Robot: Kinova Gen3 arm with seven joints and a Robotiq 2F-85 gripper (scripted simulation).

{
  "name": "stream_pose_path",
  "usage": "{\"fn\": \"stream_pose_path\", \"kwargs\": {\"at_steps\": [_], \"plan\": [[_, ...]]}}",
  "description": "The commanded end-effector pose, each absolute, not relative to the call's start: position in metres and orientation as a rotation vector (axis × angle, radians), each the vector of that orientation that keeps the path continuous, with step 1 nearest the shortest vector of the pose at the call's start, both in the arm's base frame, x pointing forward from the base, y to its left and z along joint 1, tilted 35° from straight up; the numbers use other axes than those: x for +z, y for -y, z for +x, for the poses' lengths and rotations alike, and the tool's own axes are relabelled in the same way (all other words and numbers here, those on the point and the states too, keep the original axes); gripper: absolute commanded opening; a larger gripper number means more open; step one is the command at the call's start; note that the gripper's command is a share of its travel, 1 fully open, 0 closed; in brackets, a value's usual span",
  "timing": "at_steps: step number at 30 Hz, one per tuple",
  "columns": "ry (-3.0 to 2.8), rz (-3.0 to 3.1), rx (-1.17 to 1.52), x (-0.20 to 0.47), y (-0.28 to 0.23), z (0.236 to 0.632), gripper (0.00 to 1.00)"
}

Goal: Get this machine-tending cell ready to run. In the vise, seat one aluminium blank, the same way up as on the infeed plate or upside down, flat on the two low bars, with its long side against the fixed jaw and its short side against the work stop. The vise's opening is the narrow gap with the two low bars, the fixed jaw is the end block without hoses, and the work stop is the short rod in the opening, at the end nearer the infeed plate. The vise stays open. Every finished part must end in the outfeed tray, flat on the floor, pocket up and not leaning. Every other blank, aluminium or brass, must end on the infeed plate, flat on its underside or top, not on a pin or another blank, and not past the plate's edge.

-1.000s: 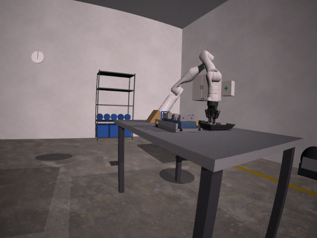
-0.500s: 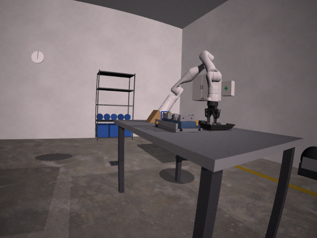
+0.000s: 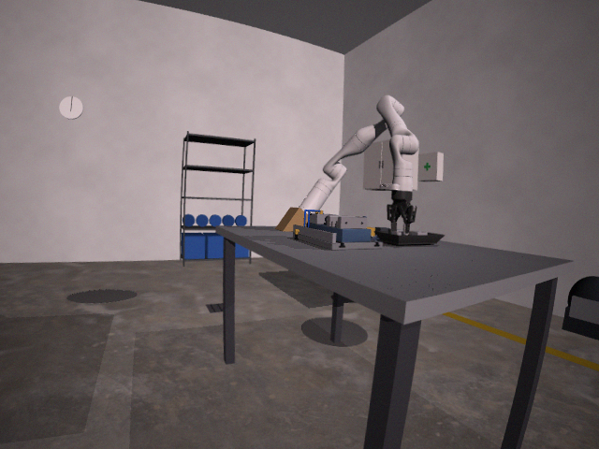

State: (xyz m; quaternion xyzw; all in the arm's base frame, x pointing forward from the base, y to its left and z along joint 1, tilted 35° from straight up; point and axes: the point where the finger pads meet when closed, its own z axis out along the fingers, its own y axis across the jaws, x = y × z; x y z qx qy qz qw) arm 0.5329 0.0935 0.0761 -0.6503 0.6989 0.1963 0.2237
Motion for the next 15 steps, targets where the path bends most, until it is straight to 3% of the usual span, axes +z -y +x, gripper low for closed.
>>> {"fn": "stream_pose_path", "kwargs": {"at_steps": [1, 15], "plan": [[-1.930, -1.794, 0.539, 0.0769, -0.0927, 0.5335, 0.67], [-1.930, -1.794, 0.539, 0.0784, -0.0917, 0.5334, 0.67]]}}
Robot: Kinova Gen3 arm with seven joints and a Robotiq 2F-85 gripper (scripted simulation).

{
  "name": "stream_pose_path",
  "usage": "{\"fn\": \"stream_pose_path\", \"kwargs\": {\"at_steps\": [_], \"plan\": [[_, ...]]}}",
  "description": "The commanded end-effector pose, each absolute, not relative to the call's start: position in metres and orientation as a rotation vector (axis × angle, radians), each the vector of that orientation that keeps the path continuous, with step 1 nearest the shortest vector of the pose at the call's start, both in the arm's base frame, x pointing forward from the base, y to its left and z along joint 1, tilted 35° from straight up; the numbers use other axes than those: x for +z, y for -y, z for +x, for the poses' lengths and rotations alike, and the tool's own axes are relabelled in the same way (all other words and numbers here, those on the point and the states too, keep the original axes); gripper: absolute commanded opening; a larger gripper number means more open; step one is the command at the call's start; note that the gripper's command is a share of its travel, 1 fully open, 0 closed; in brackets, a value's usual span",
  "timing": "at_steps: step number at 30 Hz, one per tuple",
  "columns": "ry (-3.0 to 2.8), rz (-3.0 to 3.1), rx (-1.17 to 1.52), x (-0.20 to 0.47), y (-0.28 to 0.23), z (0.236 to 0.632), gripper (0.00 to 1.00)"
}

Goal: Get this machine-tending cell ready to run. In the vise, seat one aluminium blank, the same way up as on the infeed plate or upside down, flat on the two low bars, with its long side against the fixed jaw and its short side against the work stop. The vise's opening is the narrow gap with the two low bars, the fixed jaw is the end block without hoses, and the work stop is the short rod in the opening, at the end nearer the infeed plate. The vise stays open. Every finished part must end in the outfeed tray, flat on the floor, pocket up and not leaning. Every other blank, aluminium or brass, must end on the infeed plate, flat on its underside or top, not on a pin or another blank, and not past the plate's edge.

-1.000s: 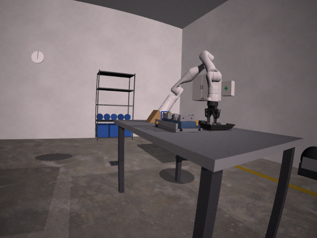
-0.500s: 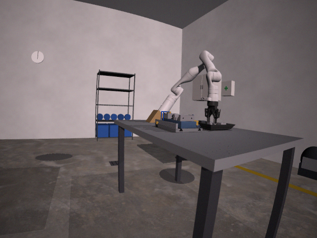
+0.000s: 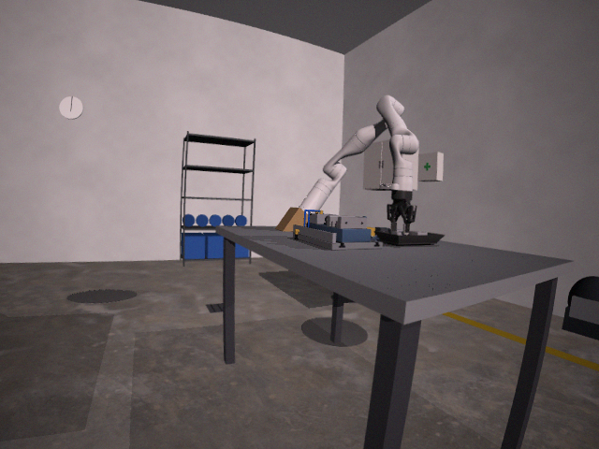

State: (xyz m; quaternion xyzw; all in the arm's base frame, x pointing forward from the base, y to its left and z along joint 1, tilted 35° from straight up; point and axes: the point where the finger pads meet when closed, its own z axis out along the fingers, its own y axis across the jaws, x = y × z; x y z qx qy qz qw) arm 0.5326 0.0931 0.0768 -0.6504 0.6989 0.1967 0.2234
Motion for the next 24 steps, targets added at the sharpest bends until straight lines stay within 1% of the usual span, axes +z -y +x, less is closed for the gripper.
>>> {"fn": "stream_pose_path", "kwargs": {"at_steps": [1, 16, 24], "plan": [[-1.930, -1.794, 0.539, 0.079, -0.091, 0.533, 0.67], [-1.930, -1.794, 0.539, 0.122, -0.062, 0.530, 0.67], [-1.930, -1.794, 0.539, 0.161, -0.035, 0.527, 0.67]]}}
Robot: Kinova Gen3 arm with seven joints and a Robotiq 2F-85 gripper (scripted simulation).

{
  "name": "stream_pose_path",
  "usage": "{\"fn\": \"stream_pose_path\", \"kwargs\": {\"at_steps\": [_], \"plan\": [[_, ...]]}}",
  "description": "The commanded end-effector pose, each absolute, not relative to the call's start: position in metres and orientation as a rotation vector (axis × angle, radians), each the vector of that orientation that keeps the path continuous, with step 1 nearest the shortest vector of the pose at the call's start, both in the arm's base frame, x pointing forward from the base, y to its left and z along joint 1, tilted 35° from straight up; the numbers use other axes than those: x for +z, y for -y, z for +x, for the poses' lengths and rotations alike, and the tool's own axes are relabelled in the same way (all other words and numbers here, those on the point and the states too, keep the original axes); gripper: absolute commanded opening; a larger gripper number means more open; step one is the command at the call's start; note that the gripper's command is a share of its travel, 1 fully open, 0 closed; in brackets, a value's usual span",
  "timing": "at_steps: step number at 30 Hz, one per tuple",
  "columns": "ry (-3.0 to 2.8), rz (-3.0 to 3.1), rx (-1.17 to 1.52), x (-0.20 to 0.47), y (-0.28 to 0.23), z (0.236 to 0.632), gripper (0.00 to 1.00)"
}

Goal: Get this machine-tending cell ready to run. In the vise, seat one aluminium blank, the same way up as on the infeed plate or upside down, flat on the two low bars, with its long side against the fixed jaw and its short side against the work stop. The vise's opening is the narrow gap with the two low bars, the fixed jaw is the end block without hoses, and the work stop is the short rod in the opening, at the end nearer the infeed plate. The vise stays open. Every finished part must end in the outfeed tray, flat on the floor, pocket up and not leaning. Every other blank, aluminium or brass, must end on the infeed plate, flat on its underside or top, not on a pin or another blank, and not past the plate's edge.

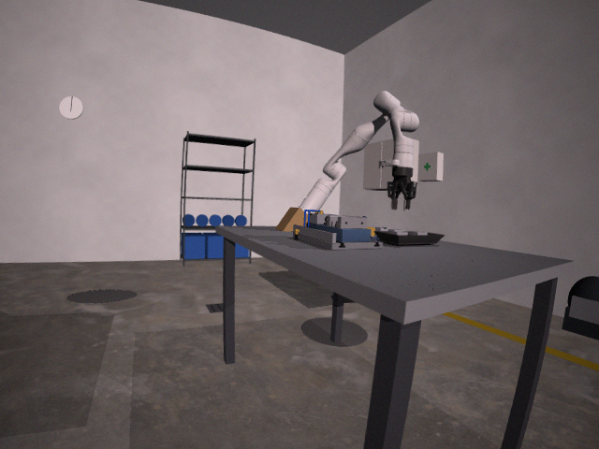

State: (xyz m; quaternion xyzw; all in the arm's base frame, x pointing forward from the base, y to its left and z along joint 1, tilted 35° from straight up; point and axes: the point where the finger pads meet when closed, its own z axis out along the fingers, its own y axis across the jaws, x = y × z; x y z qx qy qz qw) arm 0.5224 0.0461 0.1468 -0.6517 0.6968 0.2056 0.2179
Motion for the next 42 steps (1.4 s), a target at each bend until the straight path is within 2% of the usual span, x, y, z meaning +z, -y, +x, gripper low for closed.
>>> {"fn": "stream_pose_path", "kwargs": {"at_steps": [1, 20, 21, 42], "plan": [[-1.930, -1.794, 0.539, 0.165, -0.032, 0.527, 0.67], [-1.930, -1.794, 0.539, 0.197, -0.011, 0.525, 0.67], [-1.930, -1.794, 0.539, 0.197, -0.011, 0.525, 0.00], [-1.930, -1.794, 0.539, 0.197, -0.011, 0.525, 0.00]]}}
